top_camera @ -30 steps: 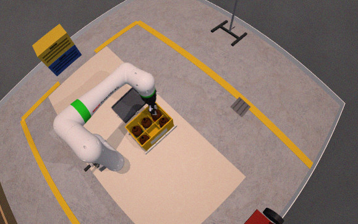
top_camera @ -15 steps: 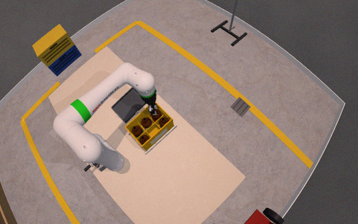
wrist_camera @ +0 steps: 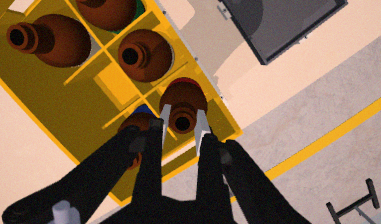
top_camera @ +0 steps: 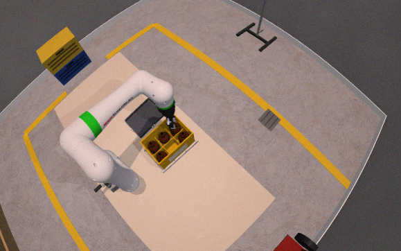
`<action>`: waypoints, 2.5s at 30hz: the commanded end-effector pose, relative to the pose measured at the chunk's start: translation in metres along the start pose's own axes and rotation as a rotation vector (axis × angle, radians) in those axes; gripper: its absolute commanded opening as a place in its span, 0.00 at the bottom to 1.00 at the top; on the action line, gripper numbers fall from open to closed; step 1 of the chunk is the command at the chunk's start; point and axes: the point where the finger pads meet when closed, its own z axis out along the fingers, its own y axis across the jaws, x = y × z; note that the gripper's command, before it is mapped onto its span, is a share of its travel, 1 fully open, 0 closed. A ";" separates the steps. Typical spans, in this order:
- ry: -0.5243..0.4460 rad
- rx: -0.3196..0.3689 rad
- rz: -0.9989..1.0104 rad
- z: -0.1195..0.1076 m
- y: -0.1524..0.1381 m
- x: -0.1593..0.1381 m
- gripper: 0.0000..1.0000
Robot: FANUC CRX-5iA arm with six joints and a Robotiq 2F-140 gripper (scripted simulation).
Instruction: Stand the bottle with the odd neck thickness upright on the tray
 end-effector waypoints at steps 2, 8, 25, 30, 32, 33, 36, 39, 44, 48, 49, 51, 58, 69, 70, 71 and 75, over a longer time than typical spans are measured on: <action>-0.001 -0.001 0.000 -0.001 0.000 0.000 0.10; -0.001 -0.001 0.000 -0.001 0.000 0.000 0.44; -0.001 -0.001 0.000 -0.001 0.000 0.000 0.44; -0.001 -0.001 0.000 -0.001 0.000 0.000 0.44; -0.001 -0.001 0.000 -0.001 0.000 0.000 0.44; -0.001 -0.001 0.000 -0.001 0.000 0.000 0.44; -0.001 -0.001 0.000 -0.001 0.000 0.000 0.44; -0.001 -0.001 0.000 -0.001 0.000 0.000 0.44; -0.001 -0.001 0.000 -0.004 0.000 0.000 0.44; -0.001 -0.001 0.000 -0.011 0.000 0.000 0.44; -0.001 -0.001 0.000 -0.011 0.000 0.000 0.44; -0.001 -0.001 0.000 -0.013 0.000 0.000 0.44; -0.001 -0.001 0.000 -0.035 0.000 0.000 0.44; -0.001 -0.001 0.000 -0.066 0.000 0.000 0.44; -0.001 -0.001 0.000 -0.068 0.000 0.000 0.44; -0.001 -0.001 0.000 -0.071 0.000 0.000 0.44; -0.001 -0.001 0.000 -0.079 0.000 0.000 0.44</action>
